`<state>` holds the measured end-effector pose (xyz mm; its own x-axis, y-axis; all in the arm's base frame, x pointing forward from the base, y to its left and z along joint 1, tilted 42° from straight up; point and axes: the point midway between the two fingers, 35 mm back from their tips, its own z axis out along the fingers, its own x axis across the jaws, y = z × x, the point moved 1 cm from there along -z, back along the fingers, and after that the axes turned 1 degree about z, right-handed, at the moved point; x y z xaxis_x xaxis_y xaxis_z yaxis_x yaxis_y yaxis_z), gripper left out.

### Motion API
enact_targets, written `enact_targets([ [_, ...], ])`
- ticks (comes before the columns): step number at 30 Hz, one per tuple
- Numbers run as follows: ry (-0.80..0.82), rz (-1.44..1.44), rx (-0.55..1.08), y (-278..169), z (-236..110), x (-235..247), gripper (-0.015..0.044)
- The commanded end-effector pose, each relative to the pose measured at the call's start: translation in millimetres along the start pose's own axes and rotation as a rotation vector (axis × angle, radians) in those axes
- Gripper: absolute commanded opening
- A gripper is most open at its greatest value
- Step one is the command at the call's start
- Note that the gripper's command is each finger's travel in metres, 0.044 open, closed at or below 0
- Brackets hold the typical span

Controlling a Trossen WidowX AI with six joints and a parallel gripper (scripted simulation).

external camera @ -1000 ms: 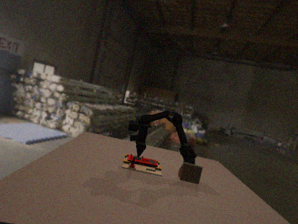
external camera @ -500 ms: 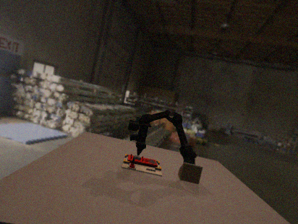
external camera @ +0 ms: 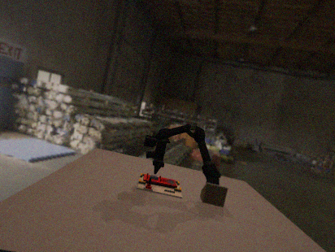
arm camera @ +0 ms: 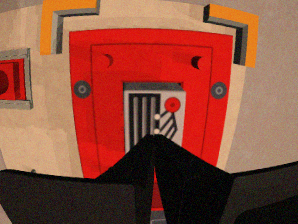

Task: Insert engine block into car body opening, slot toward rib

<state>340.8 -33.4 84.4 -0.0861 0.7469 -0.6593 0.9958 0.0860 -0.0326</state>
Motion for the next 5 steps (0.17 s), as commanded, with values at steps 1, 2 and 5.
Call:
enact_targets([
  [1,-0.001,0.006,-0.003,0.1,-1.2,-1.0,0.0000],
  [2,-0.001,0.006,-0.003,0.1,-1.2,-1.0,0.0000],
  [5,-0.001,0.006,-0.003,0.1,-1.2,-1.0,0.0000],
])
